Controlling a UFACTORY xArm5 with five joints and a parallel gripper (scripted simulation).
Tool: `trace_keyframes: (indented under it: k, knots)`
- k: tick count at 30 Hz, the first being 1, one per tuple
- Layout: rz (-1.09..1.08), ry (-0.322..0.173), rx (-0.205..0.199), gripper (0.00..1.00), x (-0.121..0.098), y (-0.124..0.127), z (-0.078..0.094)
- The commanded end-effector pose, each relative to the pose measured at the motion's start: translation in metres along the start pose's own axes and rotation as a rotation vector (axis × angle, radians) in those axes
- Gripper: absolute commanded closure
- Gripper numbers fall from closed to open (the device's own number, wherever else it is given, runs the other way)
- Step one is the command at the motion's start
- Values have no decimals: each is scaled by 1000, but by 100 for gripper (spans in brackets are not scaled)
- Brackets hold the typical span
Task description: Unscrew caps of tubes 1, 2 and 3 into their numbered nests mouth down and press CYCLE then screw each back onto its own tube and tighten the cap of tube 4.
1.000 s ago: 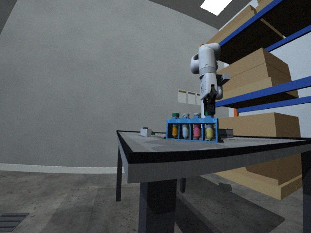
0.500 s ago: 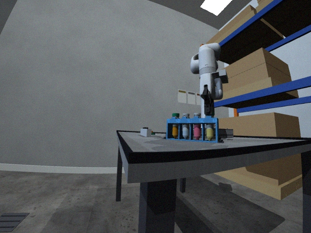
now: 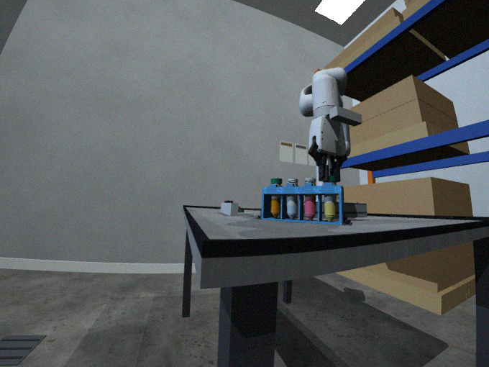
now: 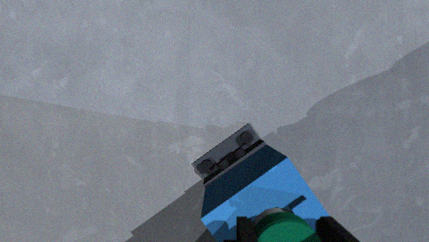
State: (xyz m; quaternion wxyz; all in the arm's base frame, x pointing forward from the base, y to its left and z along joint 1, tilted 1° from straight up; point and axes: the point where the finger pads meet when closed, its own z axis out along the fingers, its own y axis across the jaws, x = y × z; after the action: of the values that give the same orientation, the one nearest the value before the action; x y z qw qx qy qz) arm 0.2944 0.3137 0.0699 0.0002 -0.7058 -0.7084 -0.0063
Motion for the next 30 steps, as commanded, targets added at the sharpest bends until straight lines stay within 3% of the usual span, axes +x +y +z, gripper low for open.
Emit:
trace_keyframes:
  k: [1,6,7,19,22,29,30]
  knots:
    - [166,10,5,100,1,1,-1]
    - [166,10,5,100,1,1,-1]
    - [166,10,5,54,1,1,-1]
    - [166,10,5,54,1,1,-1]
    - [-84,10,4,54,1,1,-1]
    - [-262,10,2,54,1,1,-1]
    - [-366,11,2,54,1,1,-1]
